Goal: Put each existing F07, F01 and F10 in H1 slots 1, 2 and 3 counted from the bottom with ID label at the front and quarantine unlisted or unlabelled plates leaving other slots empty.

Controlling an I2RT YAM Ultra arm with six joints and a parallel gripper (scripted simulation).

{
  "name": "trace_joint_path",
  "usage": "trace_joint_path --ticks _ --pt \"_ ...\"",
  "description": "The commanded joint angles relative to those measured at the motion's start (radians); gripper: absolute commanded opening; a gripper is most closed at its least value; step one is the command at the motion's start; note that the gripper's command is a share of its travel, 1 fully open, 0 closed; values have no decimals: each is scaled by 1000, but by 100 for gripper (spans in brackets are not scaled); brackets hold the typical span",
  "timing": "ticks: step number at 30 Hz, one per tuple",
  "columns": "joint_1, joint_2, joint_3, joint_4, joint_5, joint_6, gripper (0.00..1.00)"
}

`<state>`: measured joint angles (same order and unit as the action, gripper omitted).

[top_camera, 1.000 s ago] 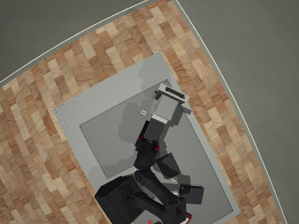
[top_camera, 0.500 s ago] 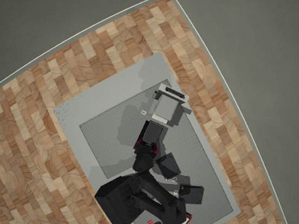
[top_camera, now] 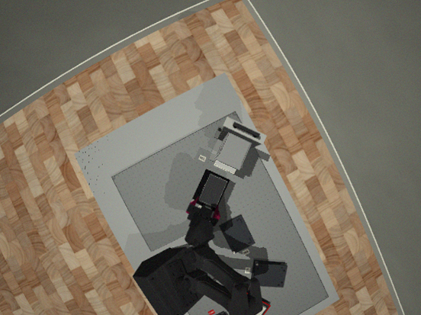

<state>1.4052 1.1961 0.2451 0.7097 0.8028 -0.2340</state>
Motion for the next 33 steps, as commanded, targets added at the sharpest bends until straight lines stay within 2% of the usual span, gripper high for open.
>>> trace_joint_path --ticks 1,33 --pt "13 -3 -8 28 1 2 86" --pt "-27 75 -38 145 -38 -10 86"
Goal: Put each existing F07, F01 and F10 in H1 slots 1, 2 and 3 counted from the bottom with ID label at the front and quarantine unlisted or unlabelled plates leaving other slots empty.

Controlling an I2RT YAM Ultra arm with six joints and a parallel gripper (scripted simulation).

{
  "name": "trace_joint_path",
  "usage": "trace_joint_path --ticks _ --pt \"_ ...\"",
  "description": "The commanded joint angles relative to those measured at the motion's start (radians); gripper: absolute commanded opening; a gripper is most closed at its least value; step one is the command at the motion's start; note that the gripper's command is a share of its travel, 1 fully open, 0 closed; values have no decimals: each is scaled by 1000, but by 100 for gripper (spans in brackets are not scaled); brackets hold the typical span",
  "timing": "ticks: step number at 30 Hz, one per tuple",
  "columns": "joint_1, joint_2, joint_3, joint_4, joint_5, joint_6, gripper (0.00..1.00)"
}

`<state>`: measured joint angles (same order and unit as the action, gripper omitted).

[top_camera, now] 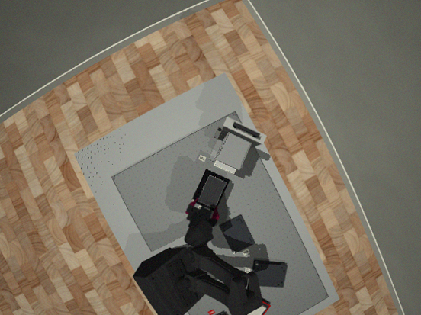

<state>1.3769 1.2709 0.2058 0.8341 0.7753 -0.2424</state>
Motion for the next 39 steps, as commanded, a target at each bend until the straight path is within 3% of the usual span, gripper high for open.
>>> trace_joint_path --ticks 1,39 --pt "-1 4 1 25 -12 -2 86" --pt "-55 121 -17 170 -65 -18 86"
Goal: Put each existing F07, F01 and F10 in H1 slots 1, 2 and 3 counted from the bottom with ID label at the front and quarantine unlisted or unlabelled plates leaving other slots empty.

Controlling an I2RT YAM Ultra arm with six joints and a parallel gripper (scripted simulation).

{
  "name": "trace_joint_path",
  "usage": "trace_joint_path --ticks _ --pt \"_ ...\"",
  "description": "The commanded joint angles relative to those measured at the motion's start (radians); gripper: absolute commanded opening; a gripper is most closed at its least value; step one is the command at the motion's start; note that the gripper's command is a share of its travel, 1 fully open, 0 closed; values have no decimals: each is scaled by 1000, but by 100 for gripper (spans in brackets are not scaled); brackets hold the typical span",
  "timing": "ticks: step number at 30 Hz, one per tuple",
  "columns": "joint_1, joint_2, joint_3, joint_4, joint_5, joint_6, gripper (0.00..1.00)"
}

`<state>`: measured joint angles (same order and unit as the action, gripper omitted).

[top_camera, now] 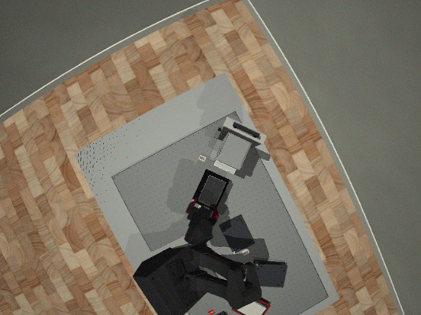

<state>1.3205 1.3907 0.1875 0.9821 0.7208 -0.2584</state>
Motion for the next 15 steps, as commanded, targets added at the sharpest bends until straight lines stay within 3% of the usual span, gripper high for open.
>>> trace_joint_path --ticks 1,15 --pt "0 5 1 27 -12 -2 86" --pt "-19 49 -3 78 -31 -7 86"
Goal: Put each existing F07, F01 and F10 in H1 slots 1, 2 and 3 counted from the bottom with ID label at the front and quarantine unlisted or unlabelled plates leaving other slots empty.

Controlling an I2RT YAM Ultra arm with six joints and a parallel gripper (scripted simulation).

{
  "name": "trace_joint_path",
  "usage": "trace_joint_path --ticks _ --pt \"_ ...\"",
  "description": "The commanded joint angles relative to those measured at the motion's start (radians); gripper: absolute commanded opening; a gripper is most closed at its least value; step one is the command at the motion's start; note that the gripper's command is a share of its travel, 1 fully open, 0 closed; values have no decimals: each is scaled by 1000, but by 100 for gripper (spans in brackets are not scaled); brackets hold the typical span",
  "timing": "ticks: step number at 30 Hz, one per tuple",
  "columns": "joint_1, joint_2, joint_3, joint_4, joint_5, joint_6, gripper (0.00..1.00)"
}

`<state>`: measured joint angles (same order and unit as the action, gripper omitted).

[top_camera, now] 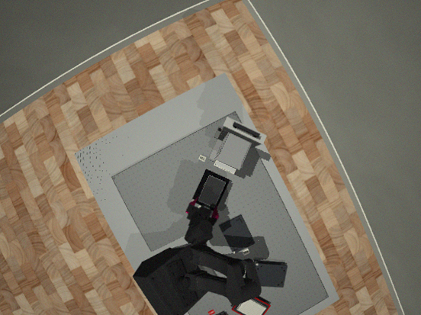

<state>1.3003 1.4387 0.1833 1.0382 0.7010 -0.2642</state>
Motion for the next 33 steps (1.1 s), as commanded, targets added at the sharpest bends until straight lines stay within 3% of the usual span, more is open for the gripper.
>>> trace_joint_path --ticks 1,33 --pt "0 5 1 26 -12 -2 86" --pt "-42 113 -4 146 -54 -13 86"
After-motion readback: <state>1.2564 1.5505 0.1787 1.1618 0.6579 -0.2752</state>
